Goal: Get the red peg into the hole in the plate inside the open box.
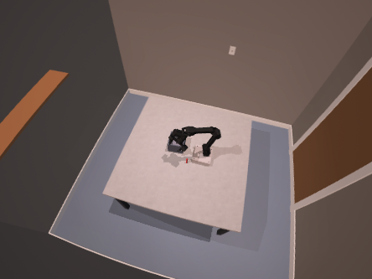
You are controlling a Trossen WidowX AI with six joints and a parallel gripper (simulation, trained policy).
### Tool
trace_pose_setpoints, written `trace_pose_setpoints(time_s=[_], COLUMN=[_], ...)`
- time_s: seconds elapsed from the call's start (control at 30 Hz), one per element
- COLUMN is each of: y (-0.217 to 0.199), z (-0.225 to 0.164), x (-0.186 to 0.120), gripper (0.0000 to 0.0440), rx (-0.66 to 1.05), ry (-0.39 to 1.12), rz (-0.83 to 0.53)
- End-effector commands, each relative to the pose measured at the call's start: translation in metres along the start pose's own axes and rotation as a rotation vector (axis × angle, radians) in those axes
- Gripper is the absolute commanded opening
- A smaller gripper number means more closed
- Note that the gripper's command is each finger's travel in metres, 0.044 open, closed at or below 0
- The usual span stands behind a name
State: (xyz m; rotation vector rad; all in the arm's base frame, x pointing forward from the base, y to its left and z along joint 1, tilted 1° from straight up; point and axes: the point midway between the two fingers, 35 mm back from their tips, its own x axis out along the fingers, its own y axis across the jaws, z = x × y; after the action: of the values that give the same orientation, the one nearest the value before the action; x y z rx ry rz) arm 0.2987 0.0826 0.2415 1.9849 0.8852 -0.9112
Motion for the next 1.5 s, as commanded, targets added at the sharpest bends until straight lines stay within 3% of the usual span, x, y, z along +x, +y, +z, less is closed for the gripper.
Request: trace_pose_setpoints(time_s=[0.0, 0.4, 0.83, 1.47], y=[-0.024, -0.088, -0.13, -0.161], z=[0.001, 0.019, 0.052, 0.103], x=[0.009, 0.031, 0.052, 0.096], gripper=[0.0427, 0.0439, 0.044, 0.043], rx=[-0.064, -0.241, -0.386, -0.492], ry=[-0.021, -0.128, -0.243, -0.333], rz=[-0.08, -0.306, -0.497, -0.608])
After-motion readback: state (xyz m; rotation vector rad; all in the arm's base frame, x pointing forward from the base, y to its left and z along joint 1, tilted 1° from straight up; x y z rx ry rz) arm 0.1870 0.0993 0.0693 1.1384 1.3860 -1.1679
